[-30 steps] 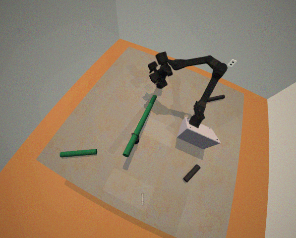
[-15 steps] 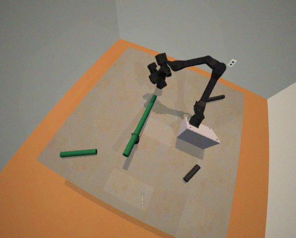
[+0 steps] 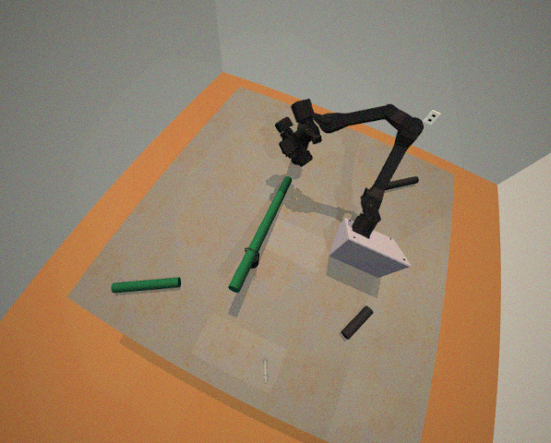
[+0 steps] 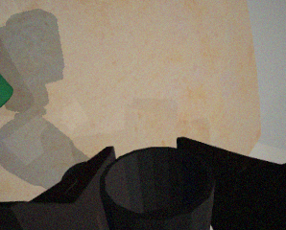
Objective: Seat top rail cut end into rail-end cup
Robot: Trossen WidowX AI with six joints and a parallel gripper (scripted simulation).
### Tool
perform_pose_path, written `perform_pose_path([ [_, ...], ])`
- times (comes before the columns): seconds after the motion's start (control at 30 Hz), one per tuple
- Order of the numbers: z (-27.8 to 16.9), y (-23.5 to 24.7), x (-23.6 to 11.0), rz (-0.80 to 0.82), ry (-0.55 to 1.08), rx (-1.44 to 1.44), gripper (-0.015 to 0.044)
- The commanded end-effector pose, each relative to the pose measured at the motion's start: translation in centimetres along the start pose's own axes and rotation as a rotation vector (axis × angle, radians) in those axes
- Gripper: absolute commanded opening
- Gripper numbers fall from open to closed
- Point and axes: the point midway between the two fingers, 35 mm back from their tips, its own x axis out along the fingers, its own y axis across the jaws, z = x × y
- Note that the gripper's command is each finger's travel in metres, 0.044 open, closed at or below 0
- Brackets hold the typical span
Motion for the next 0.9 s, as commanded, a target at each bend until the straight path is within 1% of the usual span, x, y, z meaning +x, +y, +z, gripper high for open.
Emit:
perform_pose_path([
  [0.0,0.1,0.4,-0.1,0.001,-0.02,-0.038,0.0],
  [0.87,-0.3,2.4,-1.3,0.002,-0.144,-0.255,0.0],
])
